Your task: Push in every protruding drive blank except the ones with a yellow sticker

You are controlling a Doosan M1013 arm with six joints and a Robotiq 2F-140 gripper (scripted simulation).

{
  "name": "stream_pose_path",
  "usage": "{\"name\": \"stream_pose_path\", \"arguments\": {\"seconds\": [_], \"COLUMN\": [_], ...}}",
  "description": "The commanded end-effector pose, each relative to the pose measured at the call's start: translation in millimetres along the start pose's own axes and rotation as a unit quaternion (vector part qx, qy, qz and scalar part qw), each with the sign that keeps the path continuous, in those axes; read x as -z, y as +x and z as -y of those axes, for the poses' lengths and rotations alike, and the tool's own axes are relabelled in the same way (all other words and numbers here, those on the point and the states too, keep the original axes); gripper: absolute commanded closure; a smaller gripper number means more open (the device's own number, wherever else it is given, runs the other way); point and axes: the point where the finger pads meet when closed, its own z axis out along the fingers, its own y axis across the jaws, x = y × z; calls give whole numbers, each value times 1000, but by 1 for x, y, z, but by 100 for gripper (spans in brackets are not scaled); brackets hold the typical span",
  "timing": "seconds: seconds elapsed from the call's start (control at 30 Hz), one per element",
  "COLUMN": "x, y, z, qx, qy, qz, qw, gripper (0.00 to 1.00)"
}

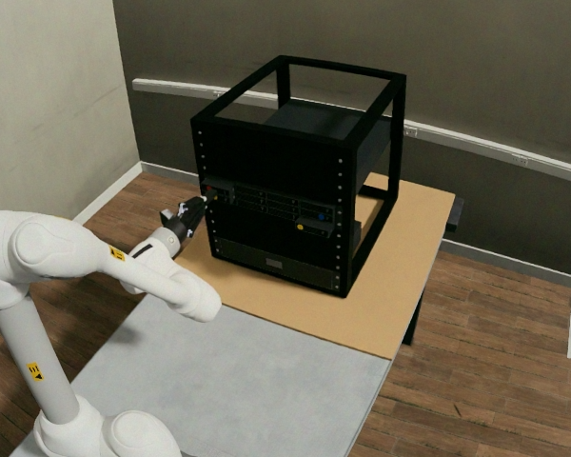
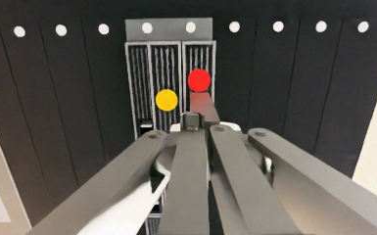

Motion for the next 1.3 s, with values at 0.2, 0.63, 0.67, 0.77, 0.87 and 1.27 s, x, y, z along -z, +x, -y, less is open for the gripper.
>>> {"name": "stream_pose_path", "arguments": {"seconds": [0.2,0.63,0.67,0.77,0.87,1.27], "x": [0,0,0,0,0,-10], "y": [0,0,0,0,0,0], "z": [-1,-1,-1,-1,-1,-1], "qx": [0,0,0,0,0,0], "qy": [-1,-1,-1,-1,-1,-1], "qz": [0,0,0,0,0,0], "qw": [1000,1000,1000,1000,1000,1000], "gripper": [90,90,90,90,90,90]}}
